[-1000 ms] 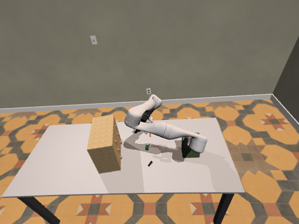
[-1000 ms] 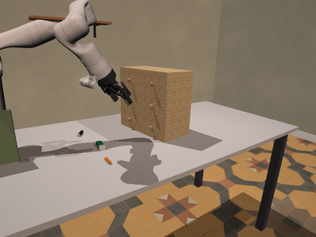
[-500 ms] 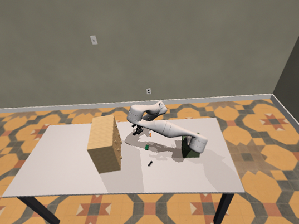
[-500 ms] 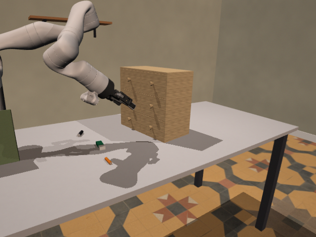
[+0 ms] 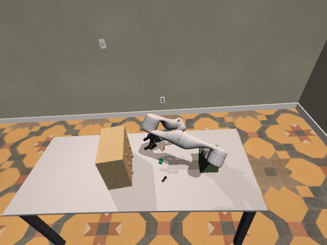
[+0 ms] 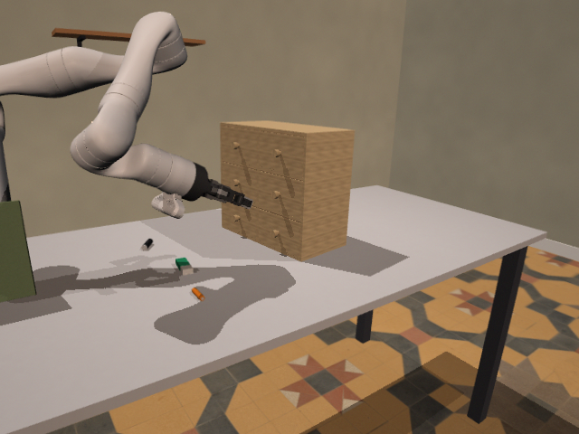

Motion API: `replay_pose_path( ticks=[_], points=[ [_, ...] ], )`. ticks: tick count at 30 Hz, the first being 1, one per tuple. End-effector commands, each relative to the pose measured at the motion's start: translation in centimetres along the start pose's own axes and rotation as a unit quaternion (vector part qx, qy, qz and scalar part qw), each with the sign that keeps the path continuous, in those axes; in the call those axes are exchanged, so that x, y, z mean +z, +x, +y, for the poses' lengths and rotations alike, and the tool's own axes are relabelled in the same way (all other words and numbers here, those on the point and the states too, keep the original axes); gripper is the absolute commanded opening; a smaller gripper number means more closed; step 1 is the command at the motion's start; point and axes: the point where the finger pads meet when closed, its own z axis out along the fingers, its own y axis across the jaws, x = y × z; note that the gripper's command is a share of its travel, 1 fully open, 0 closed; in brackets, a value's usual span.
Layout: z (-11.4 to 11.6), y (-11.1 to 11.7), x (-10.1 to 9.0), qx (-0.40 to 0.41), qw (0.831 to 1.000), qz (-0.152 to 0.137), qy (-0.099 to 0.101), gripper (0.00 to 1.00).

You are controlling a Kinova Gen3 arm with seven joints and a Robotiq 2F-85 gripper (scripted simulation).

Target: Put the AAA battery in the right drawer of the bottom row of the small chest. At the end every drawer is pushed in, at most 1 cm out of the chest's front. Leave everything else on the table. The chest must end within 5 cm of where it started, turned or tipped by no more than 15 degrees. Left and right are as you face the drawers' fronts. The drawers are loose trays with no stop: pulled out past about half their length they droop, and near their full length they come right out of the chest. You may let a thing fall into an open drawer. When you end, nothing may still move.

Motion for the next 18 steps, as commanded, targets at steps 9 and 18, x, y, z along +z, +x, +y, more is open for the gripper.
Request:
replay_pose_path(
  ticks=[9, 18],
  points=[
    [-0.24, 1.14, 0.66, 0.008, 0.999, -0.043, 0.002, 1.00],
    [-0.25, 1.24, 0.87, 0.008, 0.998, -0.055, 0.003, 1.00]
  ],
)
